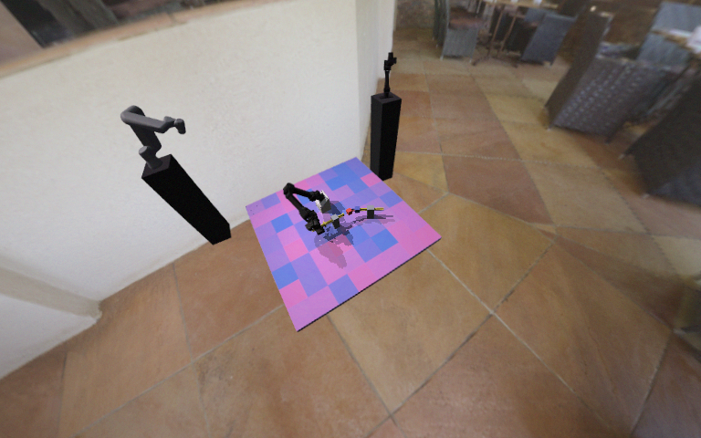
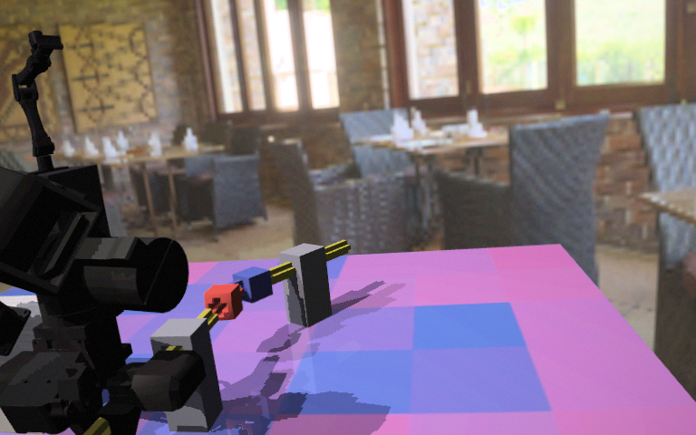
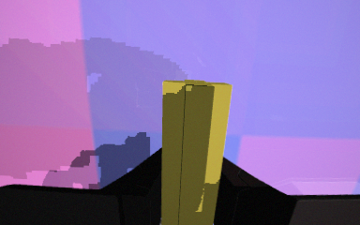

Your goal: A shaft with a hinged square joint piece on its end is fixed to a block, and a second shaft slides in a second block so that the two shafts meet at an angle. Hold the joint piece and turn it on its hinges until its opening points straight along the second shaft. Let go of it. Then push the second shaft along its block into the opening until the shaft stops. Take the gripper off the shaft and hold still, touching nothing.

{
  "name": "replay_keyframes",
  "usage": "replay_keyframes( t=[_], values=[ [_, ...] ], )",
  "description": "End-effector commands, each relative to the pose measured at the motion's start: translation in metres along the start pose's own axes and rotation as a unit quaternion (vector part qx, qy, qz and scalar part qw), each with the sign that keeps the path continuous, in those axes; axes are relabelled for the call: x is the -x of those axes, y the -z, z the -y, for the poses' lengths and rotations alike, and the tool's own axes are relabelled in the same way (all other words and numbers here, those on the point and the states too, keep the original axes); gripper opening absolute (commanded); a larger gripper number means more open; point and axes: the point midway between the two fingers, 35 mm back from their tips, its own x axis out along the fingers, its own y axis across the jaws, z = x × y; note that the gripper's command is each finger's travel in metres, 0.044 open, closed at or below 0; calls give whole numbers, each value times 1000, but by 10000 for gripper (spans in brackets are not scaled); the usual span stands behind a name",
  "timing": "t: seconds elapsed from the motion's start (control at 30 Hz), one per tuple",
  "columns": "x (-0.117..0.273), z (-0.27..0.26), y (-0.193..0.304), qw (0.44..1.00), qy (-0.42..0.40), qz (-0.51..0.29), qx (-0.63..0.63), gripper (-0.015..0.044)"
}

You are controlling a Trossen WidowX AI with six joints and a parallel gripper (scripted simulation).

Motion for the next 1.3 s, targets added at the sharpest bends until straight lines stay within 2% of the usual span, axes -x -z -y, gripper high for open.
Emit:
replay_keyframes(
  t=[0.0,1.27],
  values=[
    [-1,0,8,1000,1,-2,0,0],
    [-1,0,66,1000,1,-4,1,0]
  ],
)
